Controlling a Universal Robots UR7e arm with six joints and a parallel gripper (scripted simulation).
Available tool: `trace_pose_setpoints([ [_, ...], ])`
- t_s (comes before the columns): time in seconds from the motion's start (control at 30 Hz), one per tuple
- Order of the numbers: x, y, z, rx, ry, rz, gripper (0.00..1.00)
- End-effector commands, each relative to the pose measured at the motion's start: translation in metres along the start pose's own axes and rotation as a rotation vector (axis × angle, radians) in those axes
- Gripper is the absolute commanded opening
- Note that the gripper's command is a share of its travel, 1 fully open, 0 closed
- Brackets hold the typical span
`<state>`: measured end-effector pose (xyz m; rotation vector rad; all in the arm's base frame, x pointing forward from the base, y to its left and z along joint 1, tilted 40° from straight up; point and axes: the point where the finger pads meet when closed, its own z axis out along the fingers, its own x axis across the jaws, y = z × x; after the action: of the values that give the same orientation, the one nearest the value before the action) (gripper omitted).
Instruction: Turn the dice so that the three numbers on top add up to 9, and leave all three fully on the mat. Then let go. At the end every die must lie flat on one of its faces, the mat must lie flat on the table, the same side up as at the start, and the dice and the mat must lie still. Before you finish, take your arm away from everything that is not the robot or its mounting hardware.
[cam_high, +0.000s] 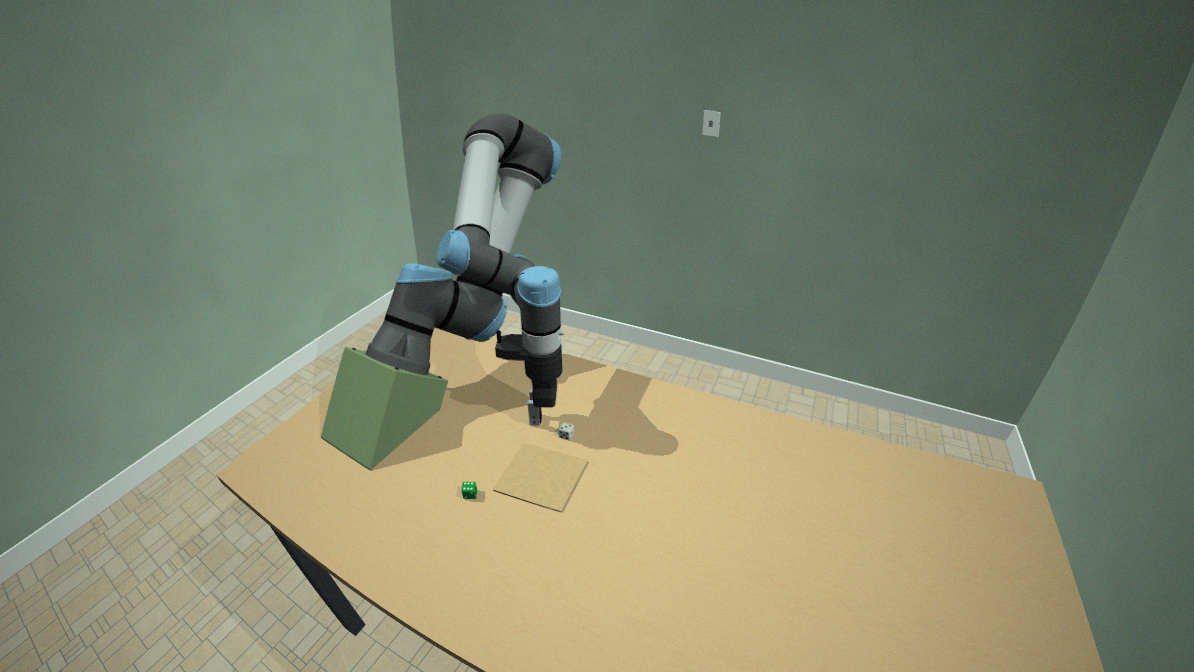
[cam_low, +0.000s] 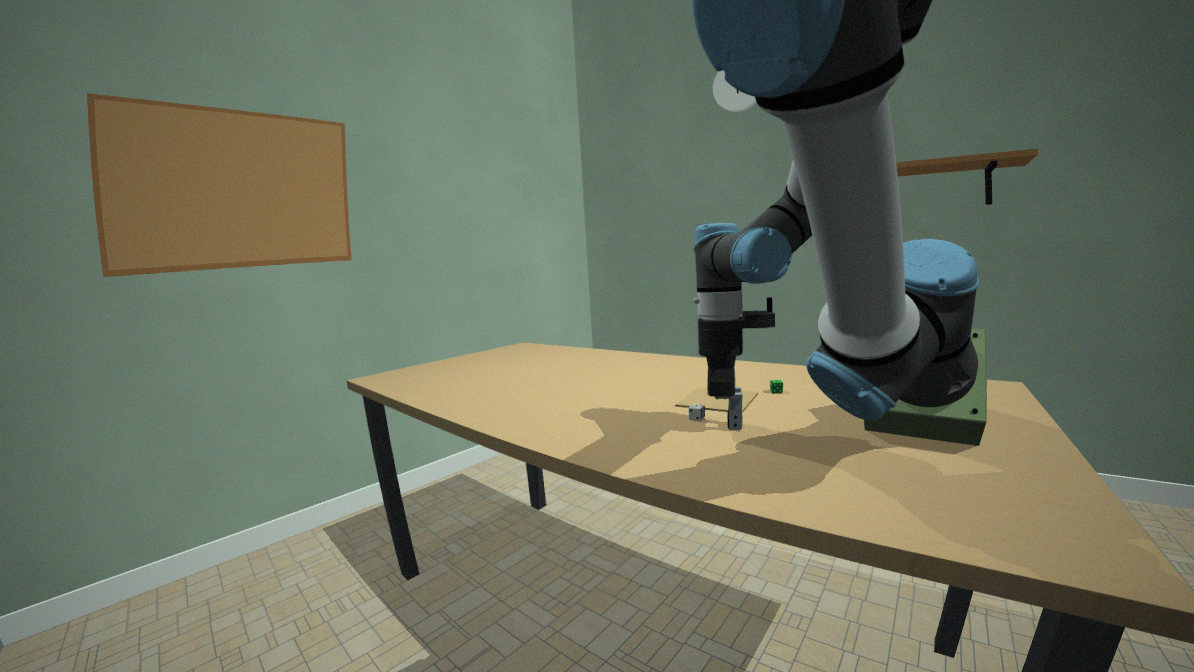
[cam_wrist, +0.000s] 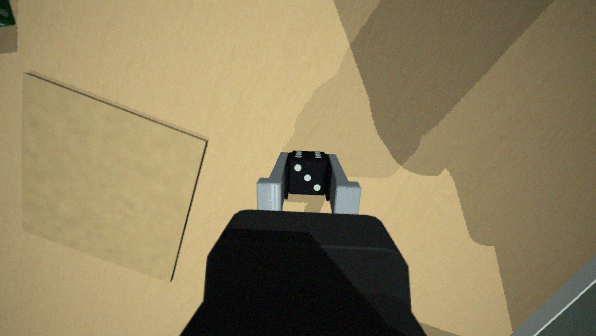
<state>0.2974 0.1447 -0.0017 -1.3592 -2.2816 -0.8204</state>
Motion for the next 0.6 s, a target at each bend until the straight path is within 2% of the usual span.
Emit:
trace_pose_setpoints([
  [0.0,0.000,0.000,-0.004,-0.001,-0.001,0.000,0.49],
  [0.2,0.000,0.000,-0.017,-0.001,-0.001,0.000,0.49],
  [0.53,0.000,0.000,-0.059,-0.001,-0.001,0.000,0.49],
  [0.57,0.000,0.000,-0.059,-0.001,-0.001,0.000,0.49],
])
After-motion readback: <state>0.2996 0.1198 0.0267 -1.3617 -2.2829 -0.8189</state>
